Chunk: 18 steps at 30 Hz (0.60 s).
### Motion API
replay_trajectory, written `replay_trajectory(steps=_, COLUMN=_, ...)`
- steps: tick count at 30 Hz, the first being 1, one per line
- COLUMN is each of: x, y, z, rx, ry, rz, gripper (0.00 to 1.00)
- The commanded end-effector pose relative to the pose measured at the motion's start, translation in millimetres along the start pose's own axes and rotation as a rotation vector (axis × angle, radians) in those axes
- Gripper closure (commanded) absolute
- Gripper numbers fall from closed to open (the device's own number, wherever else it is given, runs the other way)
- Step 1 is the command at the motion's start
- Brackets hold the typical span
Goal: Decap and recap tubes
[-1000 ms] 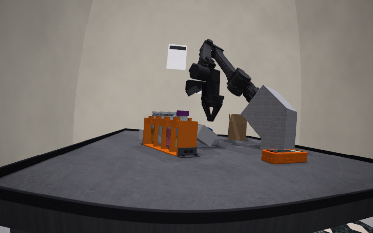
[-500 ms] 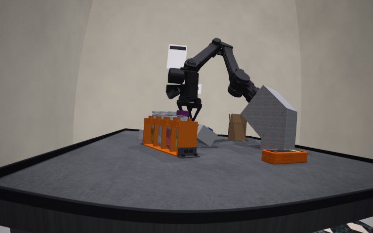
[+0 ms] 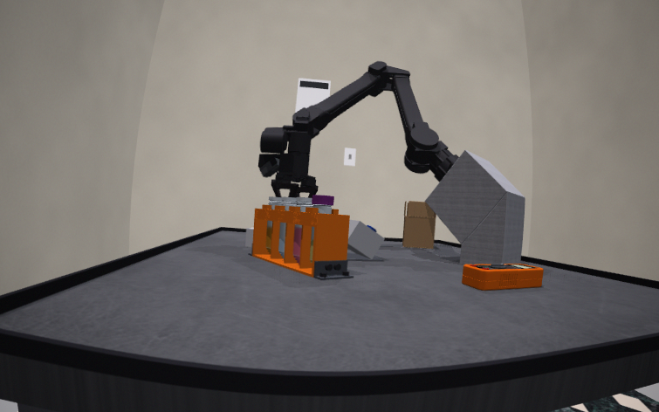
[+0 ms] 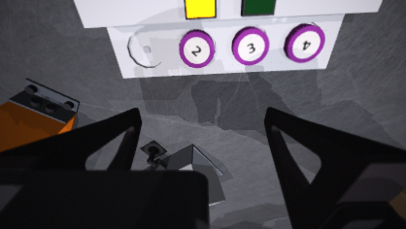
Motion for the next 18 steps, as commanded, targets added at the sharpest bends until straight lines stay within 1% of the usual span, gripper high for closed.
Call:
replay_trajectory(steps=1, x=26, y=4.1, z=1, rx=-0.009, ry=-0.047, rz=0.009, gripper=0.0)
replay_trajectory(steps=10, x=102, y=10.2, z=0, rx=-0.009, ry=-0.046, rz=0.007, gripper=0.0)
replay_trajectory(steps=12, x=104, y=10.4, z=0, rx=-0.009, ry=-0.046, rz=0.007, gripper=0.0)
replay_trajectory(steps=13, x=99, y=5.3, z=2, rx=0.002, ry=-0.039, rz=-0.006, gripper=0.0)
replay_trajectory(steps=15, x=99, y=5.3, z=2, rx=0.002, ry=-0.039, rz=-0.006, gripper=0.0)
replay_trajectory(steps=16, x=83, y=11.5, z=8, rx=0.0, ry=-0.088, rz=0.029, gripper=0.0)
replay_trajectory(steps=17, x=99, y=5.3, z=2, rx=0.002, ry=-0.039, rz=-0.006, gripper=0.0)
replay_trajectory(steps=18, x=83, y=12.1, z=7, rx=-0.003, ry=-0.086, rz=0.029, gripper=0.0)
Point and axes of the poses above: the point where the finger pads meet when closed, its own y axis out along the fingers, its own z axis across the jaws, x = y × z, the point moved 6 cm from there along -y, back along the fingers, and after that the axes turned 11 degrees about y, right-handed, at the moved point
